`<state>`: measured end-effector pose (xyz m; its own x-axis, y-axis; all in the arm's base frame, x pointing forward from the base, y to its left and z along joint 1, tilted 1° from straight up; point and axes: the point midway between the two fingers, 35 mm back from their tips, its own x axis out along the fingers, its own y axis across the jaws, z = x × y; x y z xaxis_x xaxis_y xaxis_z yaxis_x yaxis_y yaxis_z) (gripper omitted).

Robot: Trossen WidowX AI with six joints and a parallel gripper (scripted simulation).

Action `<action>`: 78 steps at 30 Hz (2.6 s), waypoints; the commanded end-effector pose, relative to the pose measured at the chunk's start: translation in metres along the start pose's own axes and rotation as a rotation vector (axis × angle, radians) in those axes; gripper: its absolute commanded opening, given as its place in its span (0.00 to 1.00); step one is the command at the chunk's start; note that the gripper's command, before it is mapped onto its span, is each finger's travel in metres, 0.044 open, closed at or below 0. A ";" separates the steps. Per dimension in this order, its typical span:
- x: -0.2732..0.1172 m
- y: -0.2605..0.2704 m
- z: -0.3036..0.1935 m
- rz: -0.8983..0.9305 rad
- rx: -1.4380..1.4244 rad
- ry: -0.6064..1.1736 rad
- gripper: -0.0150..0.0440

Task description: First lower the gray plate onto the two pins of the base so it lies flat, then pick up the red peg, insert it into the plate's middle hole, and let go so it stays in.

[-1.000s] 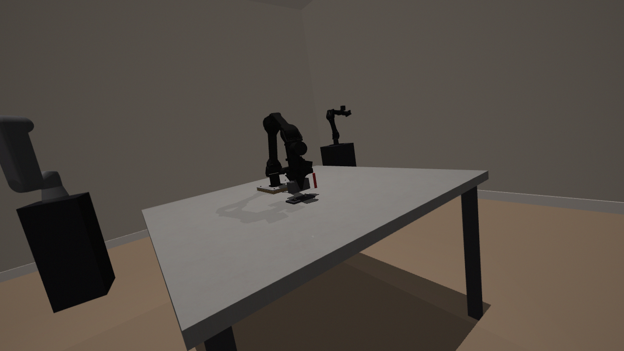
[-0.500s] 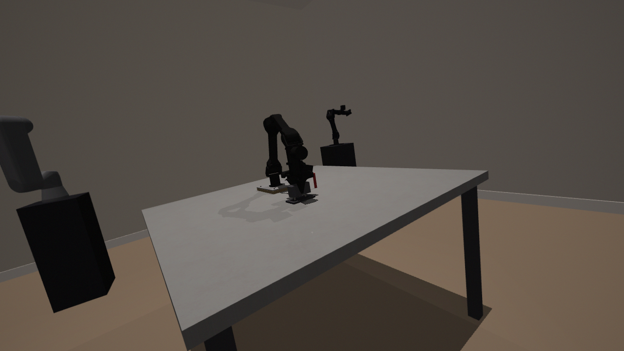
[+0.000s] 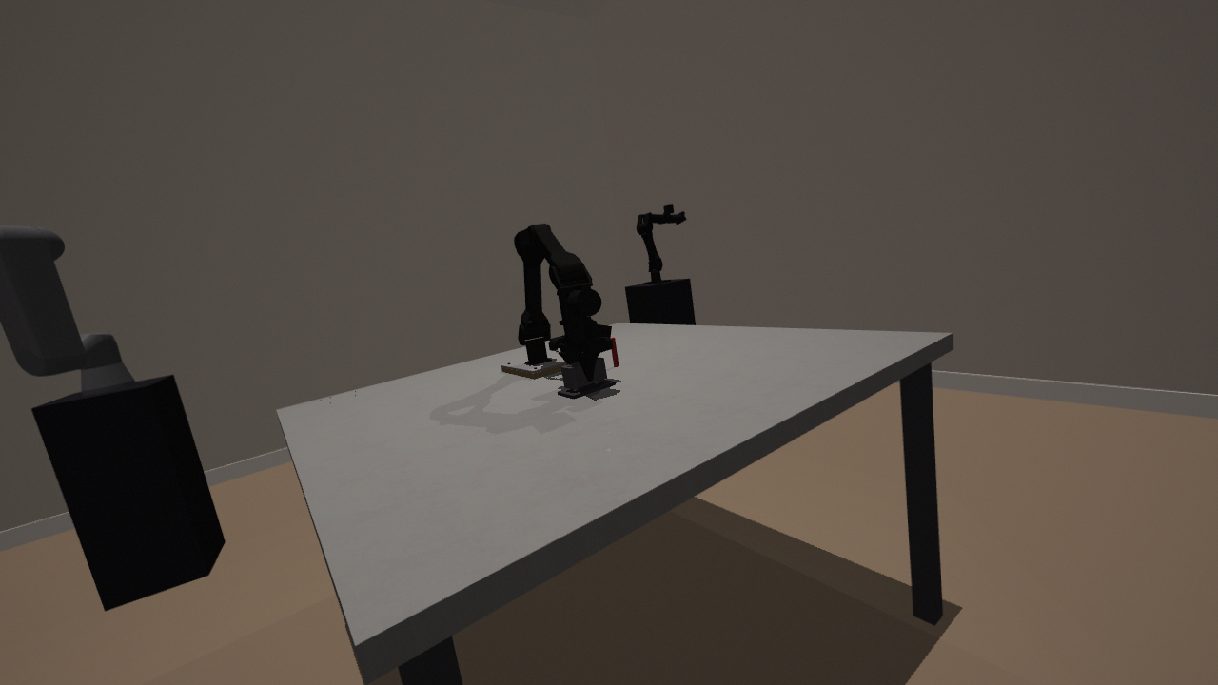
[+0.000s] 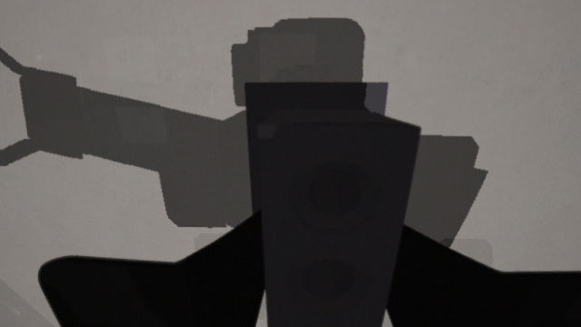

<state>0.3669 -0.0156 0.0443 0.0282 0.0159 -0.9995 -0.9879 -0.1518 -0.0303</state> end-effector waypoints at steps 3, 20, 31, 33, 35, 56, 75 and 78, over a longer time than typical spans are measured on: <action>0.000 0.000 0.000 0.000 0.000 0.000 0.52; -0.024 -0.005 -0.001 -0.007 0.015 -0.003 1.00; -0.117 -0.006 -0.001 0.007 -0.002 0.003 1.00; -0.117 -0.006 -0.001 0.007 -0.002 0.003 1.00; -0.117 -0.006 -0.001 0.007 -0.002 0.003 1.00; -0.125 0.049 0.117 0.014 1.468 0.002 1.00; -0.121 0.120 0.181 0.025 2.688 0.020 1.00; -0.121 0.120 0.184 0.026 2.699 0.020 1.00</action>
<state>0.2502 0.1300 0.1750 0.0331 0.0346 -0.9989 0.5011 0.8641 0.0465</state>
